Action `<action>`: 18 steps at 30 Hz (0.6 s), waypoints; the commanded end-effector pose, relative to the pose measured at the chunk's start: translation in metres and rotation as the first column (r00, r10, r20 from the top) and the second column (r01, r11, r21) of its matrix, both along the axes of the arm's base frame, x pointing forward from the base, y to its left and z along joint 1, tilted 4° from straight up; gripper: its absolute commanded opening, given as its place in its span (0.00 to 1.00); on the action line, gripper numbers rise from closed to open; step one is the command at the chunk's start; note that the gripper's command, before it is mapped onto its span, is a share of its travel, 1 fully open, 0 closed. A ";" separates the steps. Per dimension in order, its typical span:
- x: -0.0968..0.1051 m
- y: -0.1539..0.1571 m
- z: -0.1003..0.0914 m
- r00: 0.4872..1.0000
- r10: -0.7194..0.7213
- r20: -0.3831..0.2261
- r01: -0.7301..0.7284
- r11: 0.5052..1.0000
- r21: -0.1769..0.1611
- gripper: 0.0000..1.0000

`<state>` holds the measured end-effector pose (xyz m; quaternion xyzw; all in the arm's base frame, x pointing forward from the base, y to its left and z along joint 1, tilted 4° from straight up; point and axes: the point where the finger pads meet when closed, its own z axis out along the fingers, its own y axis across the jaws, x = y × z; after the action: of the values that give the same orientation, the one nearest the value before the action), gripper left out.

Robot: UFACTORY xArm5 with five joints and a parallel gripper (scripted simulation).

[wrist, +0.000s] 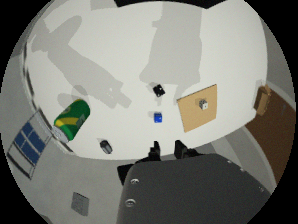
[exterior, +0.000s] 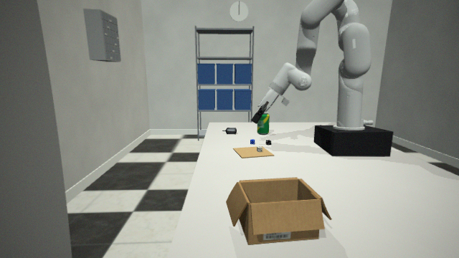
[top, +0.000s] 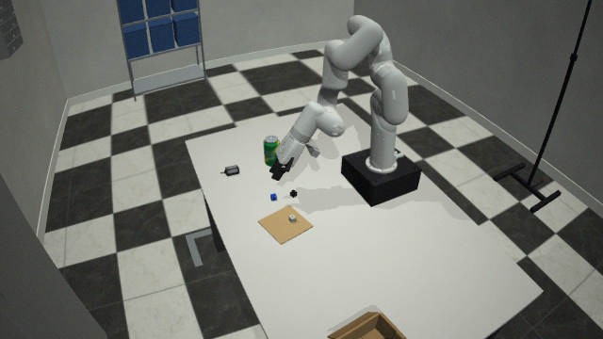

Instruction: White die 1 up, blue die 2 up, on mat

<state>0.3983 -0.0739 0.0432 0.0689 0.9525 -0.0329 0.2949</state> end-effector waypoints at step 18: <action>0.027 -0.004 0.013 0.887 -0.006 -0.462 0.053 0.995 0.090 0.36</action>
<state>0.4164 -0.0766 0.0547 0.0833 0.9888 -0.0121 0.1233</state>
